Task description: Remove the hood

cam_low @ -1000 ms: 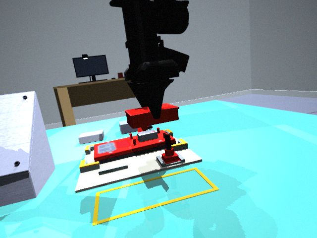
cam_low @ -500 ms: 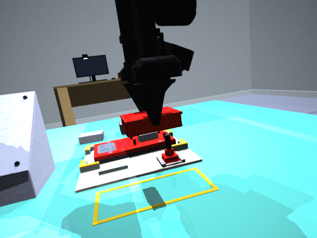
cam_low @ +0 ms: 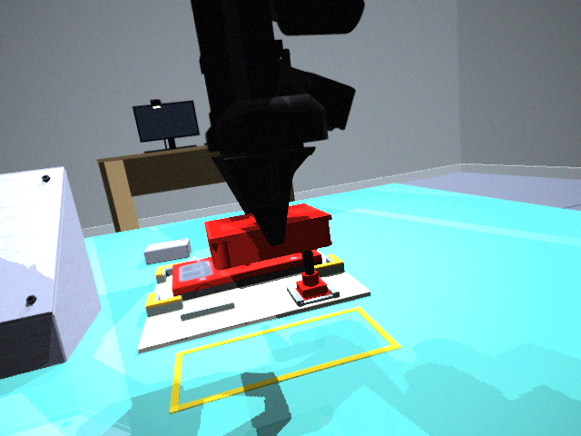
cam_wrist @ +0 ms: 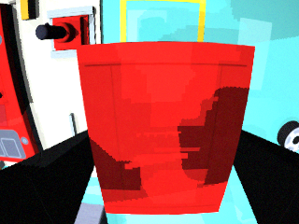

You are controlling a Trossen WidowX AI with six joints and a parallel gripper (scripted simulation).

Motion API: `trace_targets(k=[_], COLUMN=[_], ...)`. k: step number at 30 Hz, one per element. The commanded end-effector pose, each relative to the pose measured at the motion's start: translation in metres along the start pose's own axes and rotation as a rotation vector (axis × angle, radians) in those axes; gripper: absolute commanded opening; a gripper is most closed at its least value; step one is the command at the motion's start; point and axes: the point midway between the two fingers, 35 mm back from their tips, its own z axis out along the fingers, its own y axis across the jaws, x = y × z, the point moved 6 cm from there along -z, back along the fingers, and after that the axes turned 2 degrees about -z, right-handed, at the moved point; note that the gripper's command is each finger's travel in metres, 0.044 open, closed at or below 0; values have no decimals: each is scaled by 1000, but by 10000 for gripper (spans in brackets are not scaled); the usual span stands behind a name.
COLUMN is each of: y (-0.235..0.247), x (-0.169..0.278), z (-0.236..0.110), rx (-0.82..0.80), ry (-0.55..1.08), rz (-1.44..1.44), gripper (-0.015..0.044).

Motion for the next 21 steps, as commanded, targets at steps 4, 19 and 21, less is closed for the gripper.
trace_targets(k=[4,19,21], y=[-1,-1,-1], x=[1,0,0], z=[2,12,13], rx=[3,2,2], ry=[-3,-3,-3], rz=[-6,-5,-5], gripper=[0,0,0])
